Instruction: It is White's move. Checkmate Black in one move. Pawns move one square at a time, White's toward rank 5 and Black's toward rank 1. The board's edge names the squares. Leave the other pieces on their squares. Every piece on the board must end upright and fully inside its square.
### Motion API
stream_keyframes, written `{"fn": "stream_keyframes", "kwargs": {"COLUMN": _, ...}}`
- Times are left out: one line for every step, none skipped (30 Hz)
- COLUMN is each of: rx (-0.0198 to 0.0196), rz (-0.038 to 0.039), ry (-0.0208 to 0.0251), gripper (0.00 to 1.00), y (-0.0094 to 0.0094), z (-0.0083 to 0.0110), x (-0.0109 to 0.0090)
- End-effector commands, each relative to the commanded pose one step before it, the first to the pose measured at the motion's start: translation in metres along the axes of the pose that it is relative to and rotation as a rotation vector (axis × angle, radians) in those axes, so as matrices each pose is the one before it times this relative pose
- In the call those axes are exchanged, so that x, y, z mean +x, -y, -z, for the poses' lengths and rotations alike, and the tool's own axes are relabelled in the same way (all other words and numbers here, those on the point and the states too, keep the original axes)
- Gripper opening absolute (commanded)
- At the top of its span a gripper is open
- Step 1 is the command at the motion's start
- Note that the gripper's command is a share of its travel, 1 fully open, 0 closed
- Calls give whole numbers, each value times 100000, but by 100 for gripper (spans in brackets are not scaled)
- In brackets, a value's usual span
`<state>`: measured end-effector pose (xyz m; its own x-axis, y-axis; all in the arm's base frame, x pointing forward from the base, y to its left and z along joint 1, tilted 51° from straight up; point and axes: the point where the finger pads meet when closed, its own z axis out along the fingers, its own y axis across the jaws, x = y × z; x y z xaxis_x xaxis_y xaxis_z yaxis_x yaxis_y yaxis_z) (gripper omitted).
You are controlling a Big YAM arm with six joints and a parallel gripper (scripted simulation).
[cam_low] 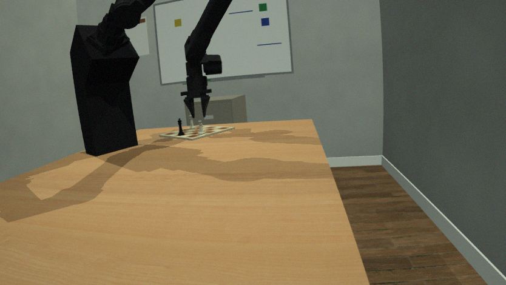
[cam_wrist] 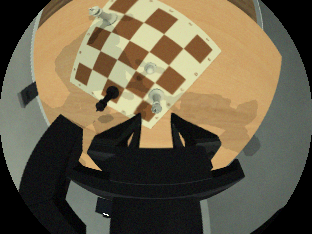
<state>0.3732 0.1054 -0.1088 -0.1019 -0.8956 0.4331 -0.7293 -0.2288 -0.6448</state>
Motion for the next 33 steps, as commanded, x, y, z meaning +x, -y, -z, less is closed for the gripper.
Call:
{"fn": "stream_keyframes", "kwargs": {"rx": 1208, "rz": -817, "ry": 369, "gripper": 40, "y": 779, "z": -60, "x": -2}}
{"fn": "stream_keyframes", "kwargs": {"rx": 0, "rz": 0, "ry": 0, "gripper": 40, "y": 0, "z": 0, "x": 0}}
{"fn": "stream_keyframes", "kwargs": {"rx": 0, "rz": -2, "ry": -2, "gripper": 40, "y": 2, "z": 0, "x": 3}}
{"fn": "stream_keyframes", "kwargs": {"rx": 3, "rz": -13, "ry": -14, "gripper": 40, "y": 10, "z": -1, "x": 16}}
{"fn": "stream_keyframes", "kwargs": {"rx": 6, "rz": -36, "ry": -32, "gripper": 40, "y": 24, "z": -3, "x": 37}}
{"fn": "stream_keyframes", "kwargs": {"rx": 10, "rz": -98, "ry": -53, "gripper": 40, "y": 39, "z": -5, "x": 61}}
{"fn": "stream_keyframes", "kwargs": {"rx": 18, "rz": -200, "ry": -76, "gripper": 40, "y": 54, "z": -5, "x": 84}}
{"fn": "stream_keyframes", "kwargs": {"rx": 62, "rz": -191, "ry": -50, "gripper": 40, "y": 68, "z": 12, "x": 76}}
{"fn": "stream_keyframes", "kwargs": {"rx": 126, "rz": -98, "ry": 51, "gripper": 40, "y": 69, "z": 46, "x": 31}}
{"fn": "stream_keyframes", "kwargs": {"rx": 29, "rz": 174, "ry": 121, "gripper": 40, "y": -26, "z": 52, "x": -29}}
{"fn": "stream_keyframes", "kwargs": {"rx": 48, "rz": 197, "ry": 148, "gripper": 40, "y": -25, "z": 60, "x": -43}}
{"fn": "stream_keyframes", "kwargs": {"rx": -10, "rz": 96, "ry": 43, "gripper": 40, "y": -23, "z": 26, "x": 4}}
{"fn": "stream_keyframes", "kwargs": {"rx": -88, "rz": -42, "ry": -102, "gripper": 40, "y": -20, "z": -20, "x": 69}}
{"fn": "stream_keyframes", "kwargs": {"rx": 0, "rz": 0, "ry": 0, "gripper": 40, "y": 0, "z": 0, "x": 0}}
{"fn": "stream_keyframes", "kwargs": {"rx": 0, "rz": 0, "ry": 0, "gripper": 40, "y": 0, "z": 0, "x": 0}}
{"fn": "stream_keyframes", "kwargs": {"rx": -72, "rz": -53, "ry": -125, "gripper": 40, "y": -14, "z": -23, "x": 67}}
{"fn": "stream_keyframes", "kwargs": {"rx": -48, "rz": -59, "ry": -47, "gripper": 40, "y": -10, "z": -13, "x": 34}}
{"fn": "stream_keyframes", "kwargs": {"rx": 5, "rz": -22, "ry": 20, "gripper": 40, "y": -4, "z": 8, "x": -5}}
{"fn": "stream_keyframes", "kwargs": {"rx": 39, "rz": 30, "ry": 63, "gripper": 40, "y": 0, "z": 20, "x": -31}}
{"fn": "stream_keyframes", "kwargs": {"rx": 37, "rz": 48, "ry": 57, "gripper": 40, "y": 1, "z": 19, "x": -29}}
{"fn": "stream_keyframes", "kwargs": {"rx": 8, "rz": 12, "ry": 13, "gripper": 40, "y": 0, "z": 4, "x": -6}}
{"fn": "stream_keyframes", "kwargs": {"rx": 1, "rz": 0, "ry": -4, "gripper": 40, "y": 0, "z": 0, "x": 1}}
{"fn": "stream_keyframes", "kwargs": {"rx": 0, "rz": 0, "ry": 0, "gripper": 40, "y": 0, "z": 0, "x": 0}}
{"fn": "stream_keyframes", "kwargs": {"rx": 0, "rz": 0, "ry": 0, "gripper": 40, "y": 0, "z": 0, "x": 0}}
{"fn": "stream_keyframes", "kwargs": {"rx": 0, "rz": 0, "ry": 0, "gripper": 40, "y": 0, "z": 0, "x": 0}}
{"fn": "stream_keyframes", "kwargs": {"rx": 0, "rz": 0, "ry": 0, "gripper": 40, "y": 0, "z": 0, "x": 0}}
{"fn": "stream_keyframes", "kwargs": {"rx": 0, "rz": 0, "ry": 0, "gripper": 40, "y": 0, "z": 0, "x": 0}}
{"fn": "stream_keyframes", "kwargs": {"rx": 0, "rz": 0, "ry": 0, "gripper": 40, "y": 0, "z": 0, "x": 0}}
{"fn": "stream_keyframes", "kwargs": {"rx": 0, "rz": 0, "ry": 0, "gripper": 40, "y": 0, "z": 0, "x": 0}}
{"fn": "stream_keyframes", "kwargs": {"rx": 0, "rz": 0, "ry": 0, "gripper": 40, "y": 0, "z": 0, "x": 0}}
{"fn": "stream_keyframes", "kwargs": {"rx": 0, "rz": 0, "ry": 0, "gripper": 40, "y": 0, "z": 0, "x": 0}}
{"fn": "stream_keyframes", "kwargs": {"rx": 0, "rz": 0, "ry": 0, "gripper": 40, "y": 0, "z": 0, "x": 0}}
{"fn": "stream_keyframes", "kwargs": {"rx": 0, "rz": 0, "ry": 0, "gripper": 40, "y": 0, "z": 0, "x": 0}}
